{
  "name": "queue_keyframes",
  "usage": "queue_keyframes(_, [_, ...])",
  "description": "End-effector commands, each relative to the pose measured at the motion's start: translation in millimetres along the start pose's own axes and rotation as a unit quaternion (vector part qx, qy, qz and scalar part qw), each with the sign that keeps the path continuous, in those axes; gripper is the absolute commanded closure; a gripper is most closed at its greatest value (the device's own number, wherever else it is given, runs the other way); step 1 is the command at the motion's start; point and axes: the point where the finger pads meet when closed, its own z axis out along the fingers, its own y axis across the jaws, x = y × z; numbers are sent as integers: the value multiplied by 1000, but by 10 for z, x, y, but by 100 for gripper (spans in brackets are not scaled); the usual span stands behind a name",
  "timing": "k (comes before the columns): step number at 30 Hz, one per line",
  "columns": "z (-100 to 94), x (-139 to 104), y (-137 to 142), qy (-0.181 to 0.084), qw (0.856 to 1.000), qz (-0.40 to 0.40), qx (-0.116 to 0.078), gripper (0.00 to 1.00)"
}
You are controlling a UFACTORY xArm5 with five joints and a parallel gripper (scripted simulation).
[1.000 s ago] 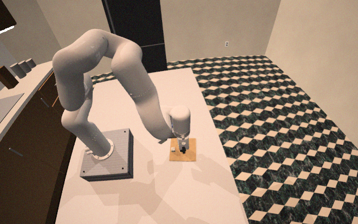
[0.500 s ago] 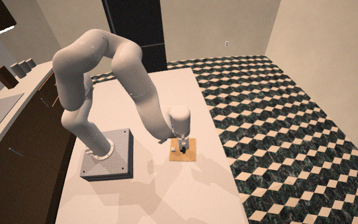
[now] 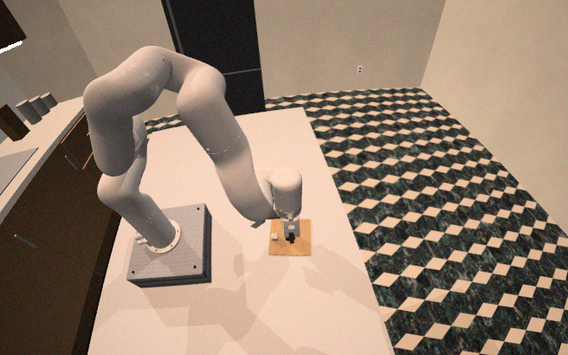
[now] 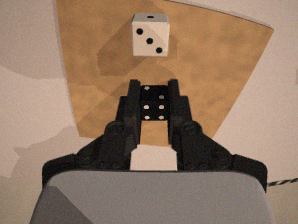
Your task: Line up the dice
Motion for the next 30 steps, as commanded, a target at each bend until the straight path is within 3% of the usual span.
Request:
queue_keyframes(1, [-10, -13, 0, -2, 1000, 0, 0, 85])
queue_keyframes(9, [-10, -13, 0, -2, 1000, 0, 0, 72])
queue_keyframes(13, [-10, -13, 0, -2, 1000, 0, 0, 72])
queue_keyframes(17, [-10, -13, 0, -2, 1000, 0, 0, 64])
queue_keyframes(30, [-17, -13, 0, -2, 1000, 0, 0, 64])
